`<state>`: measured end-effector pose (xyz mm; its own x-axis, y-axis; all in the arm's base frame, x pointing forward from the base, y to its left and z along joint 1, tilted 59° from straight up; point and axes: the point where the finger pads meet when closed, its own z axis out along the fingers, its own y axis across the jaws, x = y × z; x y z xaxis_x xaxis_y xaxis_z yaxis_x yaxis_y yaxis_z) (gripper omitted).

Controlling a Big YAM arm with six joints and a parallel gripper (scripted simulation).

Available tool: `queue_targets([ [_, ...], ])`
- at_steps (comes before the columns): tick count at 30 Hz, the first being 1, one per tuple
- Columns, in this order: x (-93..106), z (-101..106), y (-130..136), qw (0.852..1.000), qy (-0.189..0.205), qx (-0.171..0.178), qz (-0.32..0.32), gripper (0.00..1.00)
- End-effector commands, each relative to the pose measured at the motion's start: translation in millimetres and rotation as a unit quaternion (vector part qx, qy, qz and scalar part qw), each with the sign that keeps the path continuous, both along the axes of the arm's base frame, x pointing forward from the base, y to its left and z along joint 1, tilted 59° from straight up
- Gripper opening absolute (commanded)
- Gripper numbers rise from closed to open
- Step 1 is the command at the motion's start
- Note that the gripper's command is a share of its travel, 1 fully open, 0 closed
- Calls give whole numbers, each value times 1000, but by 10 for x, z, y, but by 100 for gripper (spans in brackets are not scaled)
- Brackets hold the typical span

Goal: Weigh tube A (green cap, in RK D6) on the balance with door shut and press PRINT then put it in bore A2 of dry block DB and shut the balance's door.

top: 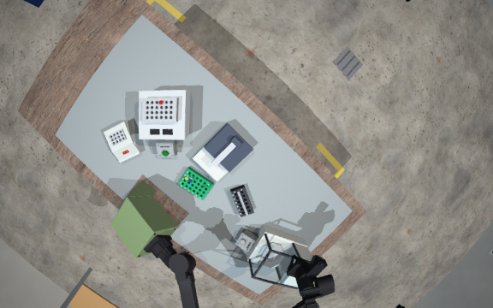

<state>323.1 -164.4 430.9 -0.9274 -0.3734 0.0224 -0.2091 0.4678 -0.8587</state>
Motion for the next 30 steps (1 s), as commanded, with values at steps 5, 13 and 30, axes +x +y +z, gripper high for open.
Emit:
queue_targets([
  [5,343,-491,178,1000,-6,16,-9,36],
  [13,552,-1014,315,1000,-3,21,-16,36],
  [30,705,-2160,639,999,8,25,-27,36],
])
